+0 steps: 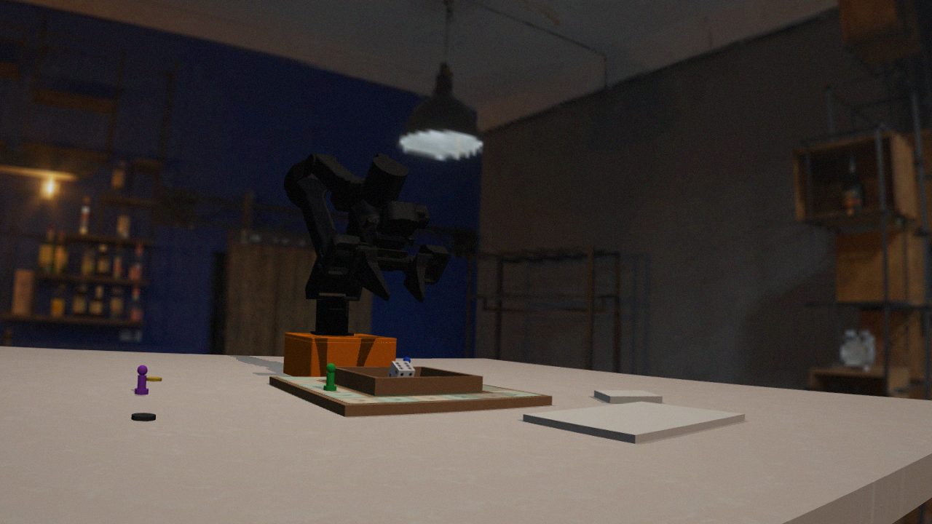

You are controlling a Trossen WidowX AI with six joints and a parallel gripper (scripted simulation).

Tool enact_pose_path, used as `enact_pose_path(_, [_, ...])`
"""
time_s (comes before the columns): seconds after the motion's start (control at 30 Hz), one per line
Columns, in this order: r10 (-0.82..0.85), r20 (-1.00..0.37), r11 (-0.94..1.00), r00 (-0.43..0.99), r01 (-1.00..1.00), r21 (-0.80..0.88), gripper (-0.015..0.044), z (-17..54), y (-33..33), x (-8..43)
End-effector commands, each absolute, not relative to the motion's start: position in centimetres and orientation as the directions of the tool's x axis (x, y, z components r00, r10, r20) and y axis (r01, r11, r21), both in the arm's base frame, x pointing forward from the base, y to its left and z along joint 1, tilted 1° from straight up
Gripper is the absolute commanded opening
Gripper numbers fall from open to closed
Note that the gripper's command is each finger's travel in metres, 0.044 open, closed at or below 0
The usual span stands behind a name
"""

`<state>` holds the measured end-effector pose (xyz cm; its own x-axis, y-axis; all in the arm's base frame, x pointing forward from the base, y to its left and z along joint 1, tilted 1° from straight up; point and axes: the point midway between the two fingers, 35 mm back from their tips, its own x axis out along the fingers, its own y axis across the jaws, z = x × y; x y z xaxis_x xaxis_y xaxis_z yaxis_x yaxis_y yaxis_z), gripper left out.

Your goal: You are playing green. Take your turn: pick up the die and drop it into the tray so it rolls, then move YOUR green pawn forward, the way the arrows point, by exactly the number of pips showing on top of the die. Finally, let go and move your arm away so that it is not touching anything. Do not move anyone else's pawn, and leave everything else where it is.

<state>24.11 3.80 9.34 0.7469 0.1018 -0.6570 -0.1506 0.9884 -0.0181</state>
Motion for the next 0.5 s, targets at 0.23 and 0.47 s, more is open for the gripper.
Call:
enact_pose_path(0.23, [0.082,-0.726,0.989,0.682,-0.143,-0.022,0.044,12.4,3.9,24.8])
enact_pose_path(0.47, [0.037,-0.916,0.989,0.399,-0.144,-0.023,0.044,10.4,4.0,25.9])
